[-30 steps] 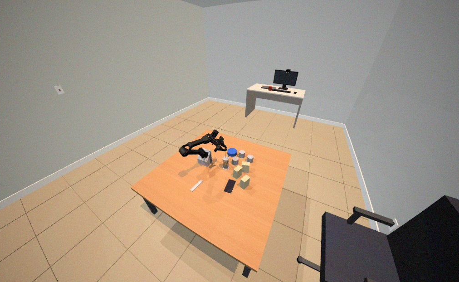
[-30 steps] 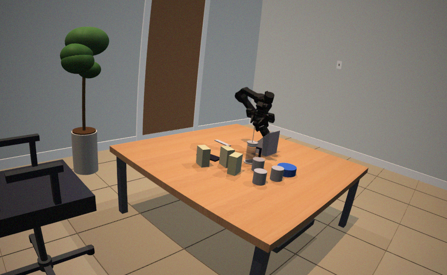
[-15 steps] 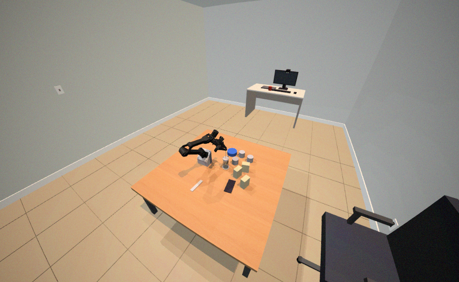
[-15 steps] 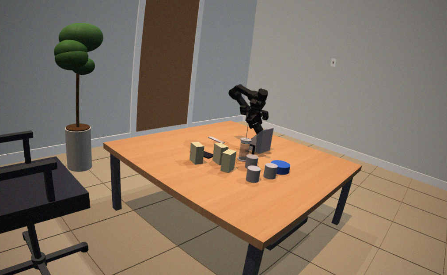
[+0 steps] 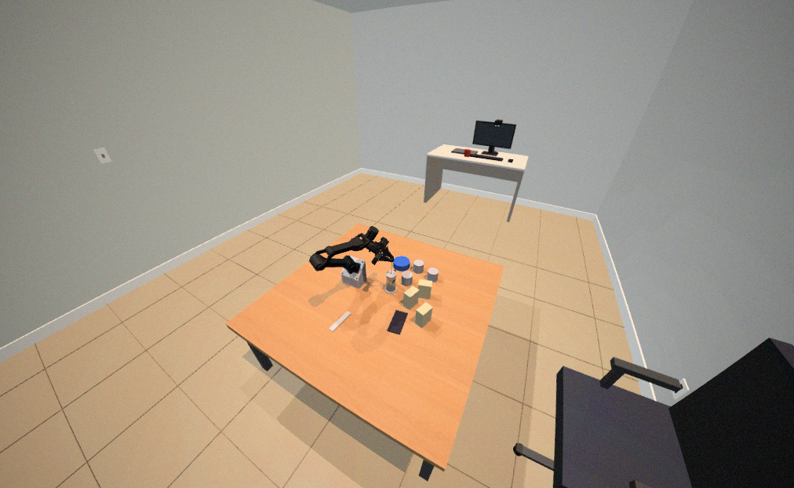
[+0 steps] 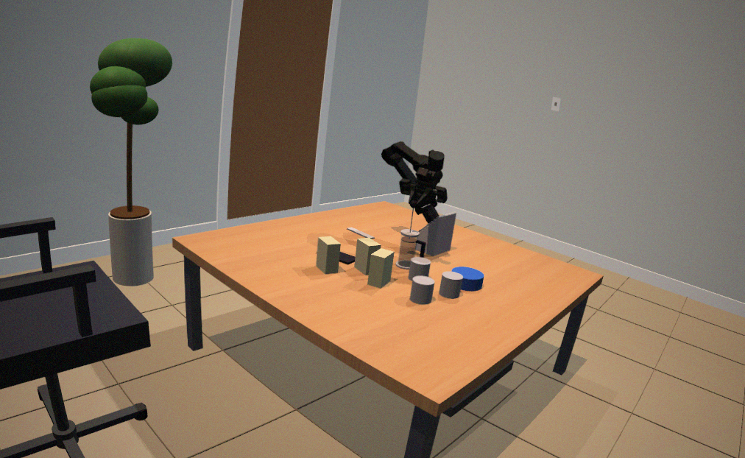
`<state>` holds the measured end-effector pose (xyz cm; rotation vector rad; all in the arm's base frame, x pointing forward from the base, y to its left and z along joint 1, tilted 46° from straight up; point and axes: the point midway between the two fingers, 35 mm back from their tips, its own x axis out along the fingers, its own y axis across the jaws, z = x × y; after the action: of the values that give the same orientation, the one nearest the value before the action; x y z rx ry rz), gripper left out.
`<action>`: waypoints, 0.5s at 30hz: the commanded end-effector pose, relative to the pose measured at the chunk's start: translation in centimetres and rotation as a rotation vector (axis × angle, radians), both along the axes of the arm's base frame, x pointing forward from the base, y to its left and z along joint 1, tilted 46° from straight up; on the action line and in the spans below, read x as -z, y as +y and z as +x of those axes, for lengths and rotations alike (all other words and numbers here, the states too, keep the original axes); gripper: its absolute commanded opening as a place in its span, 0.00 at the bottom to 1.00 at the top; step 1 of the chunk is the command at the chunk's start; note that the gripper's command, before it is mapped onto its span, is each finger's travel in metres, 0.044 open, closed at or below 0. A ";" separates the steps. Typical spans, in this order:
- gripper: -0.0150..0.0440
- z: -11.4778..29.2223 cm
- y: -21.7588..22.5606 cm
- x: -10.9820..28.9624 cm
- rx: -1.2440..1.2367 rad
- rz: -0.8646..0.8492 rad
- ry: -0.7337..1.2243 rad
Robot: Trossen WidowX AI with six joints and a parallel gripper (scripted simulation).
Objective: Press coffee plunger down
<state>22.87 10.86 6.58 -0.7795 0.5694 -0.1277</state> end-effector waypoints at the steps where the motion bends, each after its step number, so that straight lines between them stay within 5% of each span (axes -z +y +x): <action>1: 0.45 -0.2 -0.9 1.5 0.005 -0.009 0.036; 15: 0.45 0.0 -2.2 3.4 0.006 -0.007 0.040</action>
<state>23.37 9.72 4.74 -0.7668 0.5655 -0.1269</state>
